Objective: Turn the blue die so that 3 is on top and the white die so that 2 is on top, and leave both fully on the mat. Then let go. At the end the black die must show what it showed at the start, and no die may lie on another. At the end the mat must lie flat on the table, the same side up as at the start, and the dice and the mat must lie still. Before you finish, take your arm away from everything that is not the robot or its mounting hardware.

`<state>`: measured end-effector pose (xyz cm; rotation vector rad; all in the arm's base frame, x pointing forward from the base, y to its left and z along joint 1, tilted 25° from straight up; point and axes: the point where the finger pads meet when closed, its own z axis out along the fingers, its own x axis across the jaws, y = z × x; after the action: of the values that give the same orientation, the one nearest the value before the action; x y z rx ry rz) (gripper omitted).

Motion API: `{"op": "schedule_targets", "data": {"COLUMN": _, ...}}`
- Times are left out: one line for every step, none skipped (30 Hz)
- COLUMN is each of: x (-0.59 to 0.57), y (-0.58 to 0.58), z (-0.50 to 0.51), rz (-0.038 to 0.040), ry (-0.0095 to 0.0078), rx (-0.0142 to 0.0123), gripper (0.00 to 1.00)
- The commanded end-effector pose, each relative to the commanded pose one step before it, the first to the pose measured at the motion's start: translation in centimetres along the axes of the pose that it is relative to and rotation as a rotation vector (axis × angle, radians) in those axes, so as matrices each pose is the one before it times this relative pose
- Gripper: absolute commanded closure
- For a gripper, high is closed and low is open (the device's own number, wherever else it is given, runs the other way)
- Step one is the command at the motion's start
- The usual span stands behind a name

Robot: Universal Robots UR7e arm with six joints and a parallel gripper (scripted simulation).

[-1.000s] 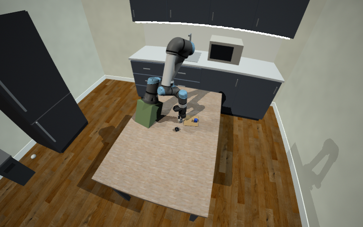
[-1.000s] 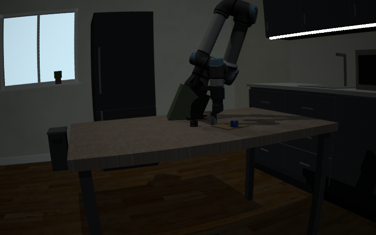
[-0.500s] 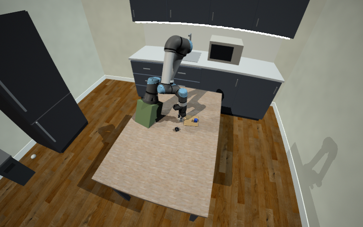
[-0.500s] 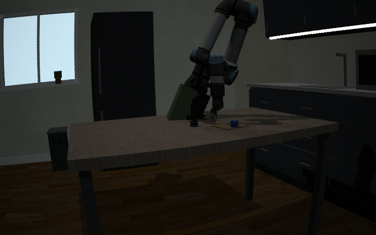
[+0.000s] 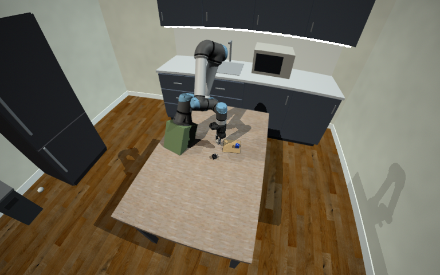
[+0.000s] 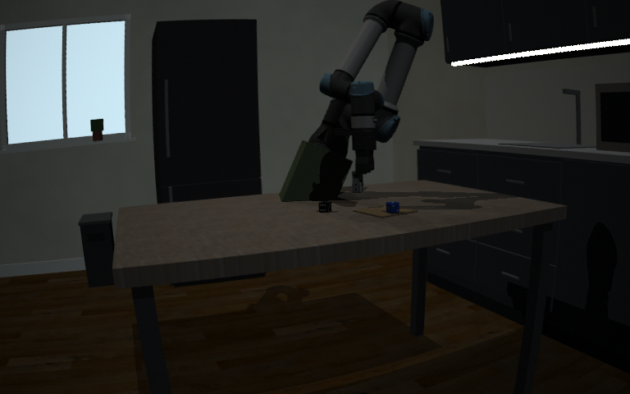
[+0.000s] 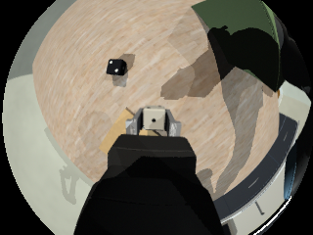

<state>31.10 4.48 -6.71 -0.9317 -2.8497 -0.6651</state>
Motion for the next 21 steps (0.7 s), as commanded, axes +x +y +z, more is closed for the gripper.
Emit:
{"op": "schedule_targets", "data": {"x": -0.006, "y": -0.047, "z": -2.017, "rz": 0.00016, "ry": 0.0032, "rx": 0.0004, "gripper": 0.43}}
{"op": "schedule_targets", "data": {"x": 0.001, "y": 0.0, "z": -0.281, "rz": 0.0, "ry": 0.0, "rx": 0.0, "gripper": 0.43}}
{"op": "schedule_targets", "data": {"x": -0.001, "y": 0.0, "z": -0.273, "rz": 0.0, "ry": 0.0, "rx": 0.0, "gripper": 0.43}}
{"op": "schedule_targets", "data": {"x": 0.002, "y": 0.0, "z": -0.259, "rz": 0.0, "ry": 0.0, "rx": 0.0, "gripper": 0.43}}
{"op": "schedule_targets", "data": {"x": 0.0, "y": 0.0, "z": 0.0, "rz": 0.0, "ry": 0.0, "rx": 0.0, "gripper": 0.43}}
{"op": "schedule_targets", "data": {"x": 0.0, "y": 0.0, "z": 0.0, "rz": 0.0, "ry": 0.0, "rx": 0.0, "gripper": 0.43}}
{"op": "schedule_targets", "data": {"x": -0.002, "y": 0.0, "z": -0.25, "rz": 0.0, "ry": 0.0, "rx": 0.0, "gripper": 0.43}}
{"op": "schedule_targets", "data": {"x": 0.002, "y": 0.0, "z": -0.233, "rz": 0.0, "ry": 0.0, "rx": 0.0, "gripper": 0.43}}
{"op": "schedule_targets", "data": {"x": -0.002, "y": 0.0, "z": -0.221, "rz": 0.0, "ry": 0.0, "rx": 0.0, "gripper": 0.43}}
{"op": "schedule_targets", "data": {"x": 0.001, "y": 0.0, "z": -0.203, "rz": 0.0, "ry": 0.0, "rx": 0.0, "gripper": 0.43}}
{"op": "schedule_targets", "data": {"x": 0.0, "y": 0.0, "z": -0.186, "rz": 0.0, "ry": 0.0, "rx": 0.0, "gripper": 0.43}}
{"op": "schedule_targets", "data": {"x": -0.001, "y": 0.0, "z": -0.169, "rz": 0.0, "ry": 0.0, "rx": 0.0, "gripper": 0.43}}
{"op": "schedule_targets", "data": {"x": 0.001, "y": 0.0, "z": -0.15, "rz": 0.0, "ry": 0.0, "rx": 0.0, "gripper": 0.43}}
{"op": "schedule_targets", "data": {"x": 0.0, "y": 0.0, "z": -0.131, "rz": 0.0, "ry": 0.0, "rx": 0.0, "gripper": 0.43}}
{"op": "schedule_targets", "data": {"x": -0.001, "y": 0.0, "z": -0.114, "rz": 0.0, "ry": 0.0, "rx": 0.0, "gripper": 0.43}}
{"op": "schedule_targets", "data": {"x": 0.0, "y": 0.0, "z": -0.095, "rz": 0.0, "ry": 0.0, "rx": 0.0, "gripper": 0.43}}
{"op": "schedule_targets", "data": {"x": 0.0, "y": 0.0, "z": -0.077, "rz": 0.0, "ry": 0.0, "rx": 0.0, "gripper": 0.43}}
{"op": "schedule_targets", "data": {"x": 0.0, "y": 0.0, "z": -0.06, "rz": 0.0, "ry": 0.0, "rx": 0.0, "gripper": 0.43}}
{"op": "schedule_targets", "data": {"x": 0.0, "y": 0.0, "z": -0.045, "rz": 0.0, "ry": 0.0, "rx": 0.0, "gripper": 0.43}}
{"op": "schedule_targets", "data": {"x": 0.0, "y": 0.0, "z": -0.031, "rz": 0.0, "ry": 0.0, "rx": 0.0, "gripper": 0.43}}
{"op": "schedule_targets", "data": {"x": 0.0, "y": 0.0, "z": -0.02, "rz": 0.0, "ry": 0.0, "rx": 0.0, "gripper": 0.43}}
